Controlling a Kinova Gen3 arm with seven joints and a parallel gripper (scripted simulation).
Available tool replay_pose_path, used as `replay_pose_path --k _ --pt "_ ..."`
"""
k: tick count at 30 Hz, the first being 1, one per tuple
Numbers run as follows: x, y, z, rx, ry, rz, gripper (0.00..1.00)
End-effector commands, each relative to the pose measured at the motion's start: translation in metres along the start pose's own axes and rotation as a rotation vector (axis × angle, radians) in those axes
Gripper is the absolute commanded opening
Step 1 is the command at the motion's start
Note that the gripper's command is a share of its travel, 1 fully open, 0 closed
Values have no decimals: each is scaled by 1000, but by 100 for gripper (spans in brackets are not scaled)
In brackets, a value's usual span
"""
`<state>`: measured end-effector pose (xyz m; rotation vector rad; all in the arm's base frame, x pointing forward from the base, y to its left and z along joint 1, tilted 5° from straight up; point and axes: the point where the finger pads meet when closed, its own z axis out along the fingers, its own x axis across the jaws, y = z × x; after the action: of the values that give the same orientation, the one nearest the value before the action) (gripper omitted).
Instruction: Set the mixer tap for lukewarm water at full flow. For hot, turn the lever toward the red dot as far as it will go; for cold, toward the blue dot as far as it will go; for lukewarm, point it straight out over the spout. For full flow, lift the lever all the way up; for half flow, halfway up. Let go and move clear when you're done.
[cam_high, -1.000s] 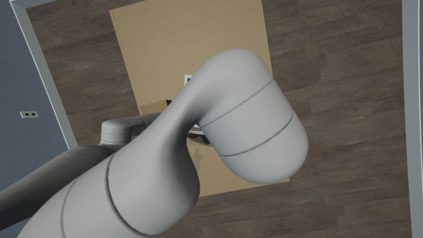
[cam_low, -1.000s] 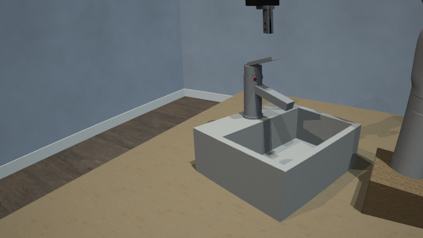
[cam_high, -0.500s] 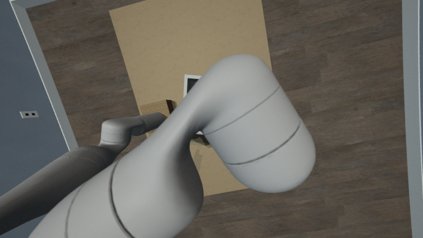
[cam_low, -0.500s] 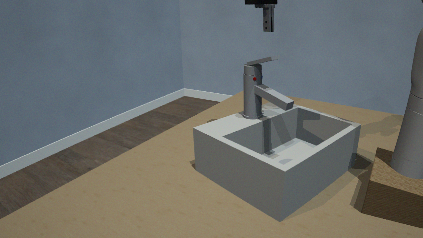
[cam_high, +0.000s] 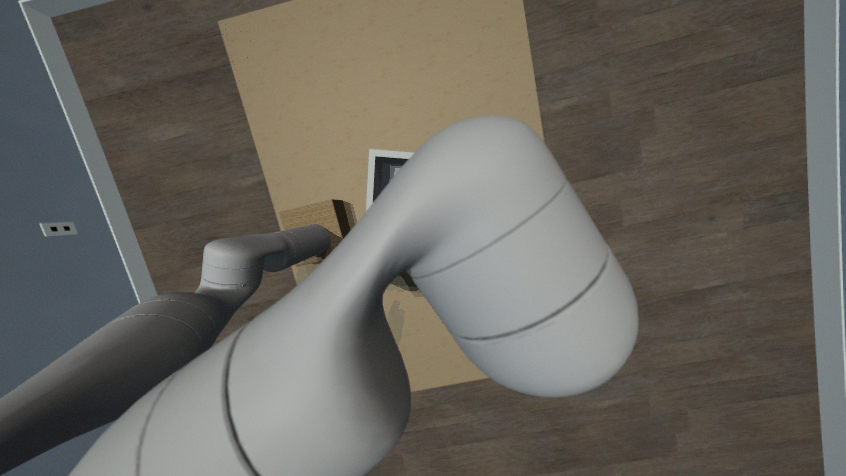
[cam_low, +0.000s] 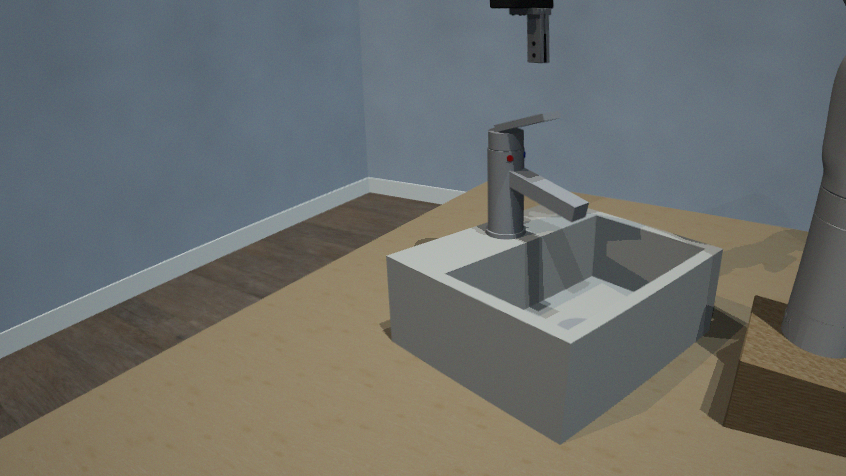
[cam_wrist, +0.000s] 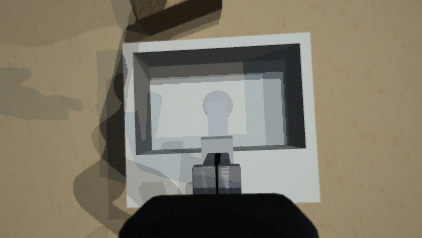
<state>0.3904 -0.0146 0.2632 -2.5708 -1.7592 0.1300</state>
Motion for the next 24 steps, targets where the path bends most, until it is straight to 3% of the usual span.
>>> replay_pose_path --k 1,14,15,24 --pt "-1 1 -1 -1 1 -5 0" --pt "-1 1 -1 -2 2 -17 0" --pt "-1 1 -1 -2 2 -17 100" --pt "-1 1 -1 -2 2 -17 100"
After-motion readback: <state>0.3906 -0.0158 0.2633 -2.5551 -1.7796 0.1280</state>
